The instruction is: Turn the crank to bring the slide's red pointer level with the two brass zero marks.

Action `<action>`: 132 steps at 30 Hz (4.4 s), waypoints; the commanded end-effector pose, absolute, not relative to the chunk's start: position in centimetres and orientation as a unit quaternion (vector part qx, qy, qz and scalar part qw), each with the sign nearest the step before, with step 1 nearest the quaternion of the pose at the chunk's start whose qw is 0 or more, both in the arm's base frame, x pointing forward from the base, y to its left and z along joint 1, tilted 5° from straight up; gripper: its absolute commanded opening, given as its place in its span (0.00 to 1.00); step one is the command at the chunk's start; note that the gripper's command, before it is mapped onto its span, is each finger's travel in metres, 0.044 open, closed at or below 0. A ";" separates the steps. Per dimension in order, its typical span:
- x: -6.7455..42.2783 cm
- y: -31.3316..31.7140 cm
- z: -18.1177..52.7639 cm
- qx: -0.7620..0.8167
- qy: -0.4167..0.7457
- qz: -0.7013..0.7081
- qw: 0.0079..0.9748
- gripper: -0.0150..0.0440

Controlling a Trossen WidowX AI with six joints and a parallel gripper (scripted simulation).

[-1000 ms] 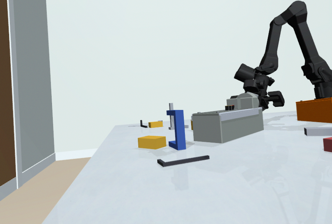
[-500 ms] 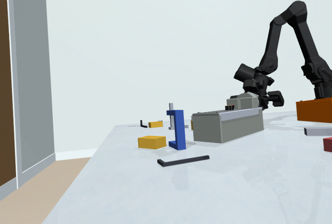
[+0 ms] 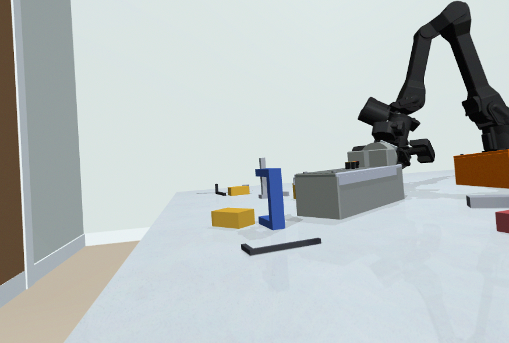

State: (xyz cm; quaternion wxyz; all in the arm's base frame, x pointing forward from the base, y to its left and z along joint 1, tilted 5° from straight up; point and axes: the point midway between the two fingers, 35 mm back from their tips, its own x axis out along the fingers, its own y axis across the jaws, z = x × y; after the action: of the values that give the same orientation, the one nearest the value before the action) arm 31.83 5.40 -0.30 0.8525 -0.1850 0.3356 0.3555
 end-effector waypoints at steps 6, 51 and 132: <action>32.4 4.8 0.3 -0.191 0.328 0.347 0.858 0.25; 32.8 4.4 1.5 -0.191 0.328 0.346 0.858 0.25; 30.5 6.5 5.1 -0.190 0.328 0.347 0.858 0.25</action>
State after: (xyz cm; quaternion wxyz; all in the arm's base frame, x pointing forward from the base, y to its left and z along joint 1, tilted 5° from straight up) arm 30.66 6.31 5.11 0.8580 -0.1953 0.3280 0.3436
